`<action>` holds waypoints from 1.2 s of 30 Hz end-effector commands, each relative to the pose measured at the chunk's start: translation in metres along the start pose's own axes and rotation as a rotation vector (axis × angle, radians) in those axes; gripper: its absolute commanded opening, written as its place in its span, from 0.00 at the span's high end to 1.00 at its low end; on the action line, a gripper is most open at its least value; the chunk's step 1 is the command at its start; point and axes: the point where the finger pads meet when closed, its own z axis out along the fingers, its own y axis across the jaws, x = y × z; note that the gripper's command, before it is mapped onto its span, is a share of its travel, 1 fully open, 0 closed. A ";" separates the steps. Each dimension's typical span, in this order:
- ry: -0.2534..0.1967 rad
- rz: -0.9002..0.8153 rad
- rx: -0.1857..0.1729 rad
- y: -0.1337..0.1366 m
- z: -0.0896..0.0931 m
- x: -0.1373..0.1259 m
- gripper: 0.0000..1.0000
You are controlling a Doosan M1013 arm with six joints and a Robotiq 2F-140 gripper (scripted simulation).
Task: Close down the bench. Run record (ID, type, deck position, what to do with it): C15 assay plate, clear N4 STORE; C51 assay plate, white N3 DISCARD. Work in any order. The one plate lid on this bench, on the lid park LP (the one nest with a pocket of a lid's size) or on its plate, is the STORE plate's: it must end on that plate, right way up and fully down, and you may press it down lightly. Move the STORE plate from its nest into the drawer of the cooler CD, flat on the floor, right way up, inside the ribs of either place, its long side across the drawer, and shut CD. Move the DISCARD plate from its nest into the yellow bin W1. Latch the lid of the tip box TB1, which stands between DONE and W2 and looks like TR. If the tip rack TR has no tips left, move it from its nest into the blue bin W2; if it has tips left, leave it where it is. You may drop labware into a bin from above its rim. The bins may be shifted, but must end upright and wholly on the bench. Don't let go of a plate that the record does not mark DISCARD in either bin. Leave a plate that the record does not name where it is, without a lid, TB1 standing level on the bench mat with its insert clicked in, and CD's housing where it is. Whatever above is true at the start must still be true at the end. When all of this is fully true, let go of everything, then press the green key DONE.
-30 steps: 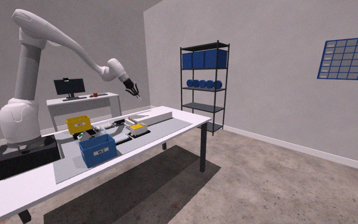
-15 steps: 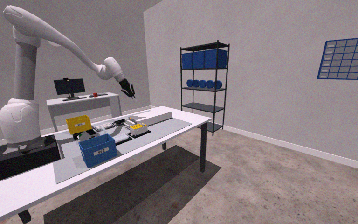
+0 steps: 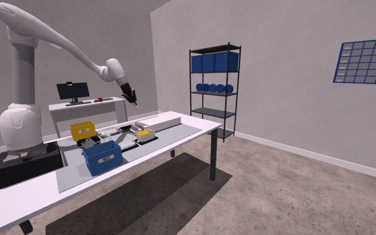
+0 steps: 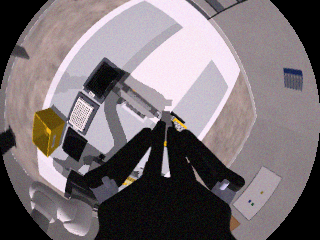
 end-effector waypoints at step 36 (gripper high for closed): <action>-0.161 0.478 0.204 -0.101 -0.040 -0.126 1.00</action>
